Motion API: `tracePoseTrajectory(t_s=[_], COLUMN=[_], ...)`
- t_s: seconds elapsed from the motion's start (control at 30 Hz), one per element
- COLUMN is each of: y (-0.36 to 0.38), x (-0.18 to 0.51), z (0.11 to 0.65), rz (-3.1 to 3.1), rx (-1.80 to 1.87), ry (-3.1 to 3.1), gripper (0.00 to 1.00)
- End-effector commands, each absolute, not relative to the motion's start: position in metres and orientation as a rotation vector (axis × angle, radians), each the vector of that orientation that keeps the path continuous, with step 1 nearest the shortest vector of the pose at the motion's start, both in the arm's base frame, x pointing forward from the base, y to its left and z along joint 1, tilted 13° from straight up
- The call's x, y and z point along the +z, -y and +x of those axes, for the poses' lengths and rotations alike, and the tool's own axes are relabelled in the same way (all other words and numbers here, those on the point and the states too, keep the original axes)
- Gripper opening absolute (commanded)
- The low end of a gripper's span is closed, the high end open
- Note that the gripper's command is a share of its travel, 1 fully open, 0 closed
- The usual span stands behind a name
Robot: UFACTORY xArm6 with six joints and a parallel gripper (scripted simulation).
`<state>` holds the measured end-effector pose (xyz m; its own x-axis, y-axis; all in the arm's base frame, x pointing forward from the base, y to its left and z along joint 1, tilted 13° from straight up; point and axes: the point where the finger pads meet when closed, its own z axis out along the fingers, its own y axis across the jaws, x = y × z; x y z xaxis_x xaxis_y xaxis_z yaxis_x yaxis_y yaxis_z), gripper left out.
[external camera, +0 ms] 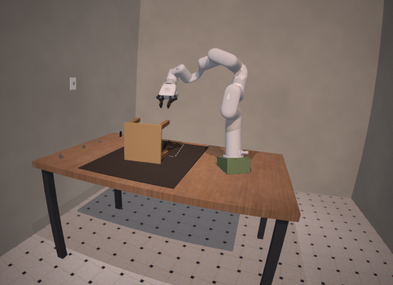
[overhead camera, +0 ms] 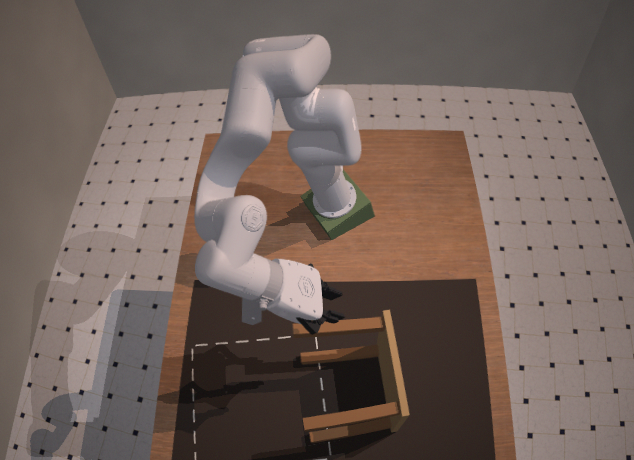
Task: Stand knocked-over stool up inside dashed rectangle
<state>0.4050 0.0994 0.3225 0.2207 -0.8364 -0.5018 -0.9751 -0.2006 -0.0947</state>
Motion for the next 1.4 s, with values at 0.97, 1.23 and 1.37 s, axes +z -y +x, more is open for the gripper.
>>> tracePoseTrajectory(t_s=[0.97, 1.23, 1.37], y=[-0.101, -0.143, -0.170], x=[0.252, 0.249, 0.248], z=[0.448, 0.460, 0.459], rz=[-1.282, -0.870, -0.692], rx=[-0.109, -0.234, -0.229], ry=[-2.636, -2.635, -2.591], gripper=[0.45, 0.45, 0.45])
